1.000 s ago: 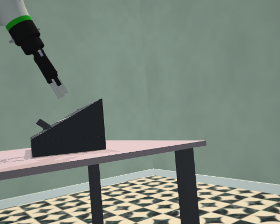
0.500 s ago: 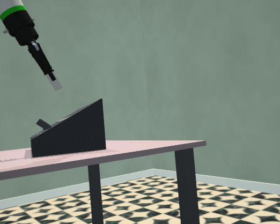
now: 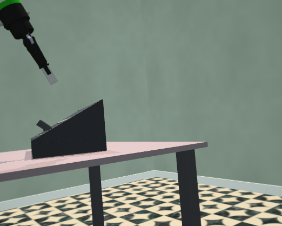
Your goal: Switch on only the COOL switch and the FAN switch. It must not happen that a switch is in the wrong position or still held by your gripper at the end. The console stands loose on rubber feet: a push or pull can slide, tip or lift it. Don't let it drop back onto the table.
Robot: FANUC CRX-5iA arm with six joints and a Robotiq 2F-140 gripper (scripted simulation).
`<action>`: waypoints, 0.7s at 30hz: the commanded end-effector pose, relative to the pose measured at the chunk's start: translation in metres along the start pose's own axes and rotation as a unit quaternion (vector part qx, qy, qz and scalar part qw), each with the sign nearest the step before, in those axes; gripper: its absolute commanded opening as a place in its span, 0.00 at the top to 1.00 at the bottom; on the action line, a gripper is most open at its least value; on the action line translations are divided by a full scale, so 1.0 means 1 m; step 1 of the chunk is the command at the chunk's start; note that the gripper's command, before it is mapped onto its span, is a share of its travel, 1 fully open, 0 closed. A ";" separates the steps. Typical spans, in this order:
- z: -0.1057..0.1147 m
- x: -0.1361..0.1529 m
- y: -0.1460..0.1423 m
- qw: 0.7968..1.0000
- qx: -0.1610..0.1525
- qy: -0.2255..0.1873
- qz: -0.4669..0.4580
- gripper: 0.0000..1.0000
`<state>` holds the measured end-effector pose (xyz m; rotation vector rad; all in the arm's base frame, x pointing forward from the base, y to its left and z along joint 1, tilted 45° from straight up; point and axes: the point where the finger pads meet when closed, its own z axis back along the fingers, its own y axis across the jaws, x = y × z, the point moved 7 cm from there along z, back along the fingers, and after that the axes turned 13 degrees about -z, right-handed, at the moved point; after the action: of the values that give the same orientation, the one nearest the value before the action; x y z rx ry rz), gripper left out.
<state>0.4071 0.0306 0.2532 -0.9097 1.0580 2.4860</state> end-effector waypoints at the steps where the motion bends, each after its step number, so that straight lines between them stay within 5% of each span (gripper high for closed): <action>1: 0.003 0.050 -0.046 1.000 -0.009 -0.005 0.004 1.00; 8: 0.004 0.087 -0.071 1.000 -0.011 -0.007 0.005 1.00; 9: 0.004 0.121 -0.087 1.000 -0.009 -0.006 0.005 1.00; 11: 0.004 0.121 -0.087 1.000 -0.009 -0.006 0.005 1.00; 12: 0.002 0.149 -0.097 1.000 -0.005 -0.004 0.003 1.00; 21: 0.000 0.177 -0.103 1.000 0.001 0.000 -0.001 1.00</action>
<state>0.3274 0.1005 0.0880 -0.9055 1.0575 2.4869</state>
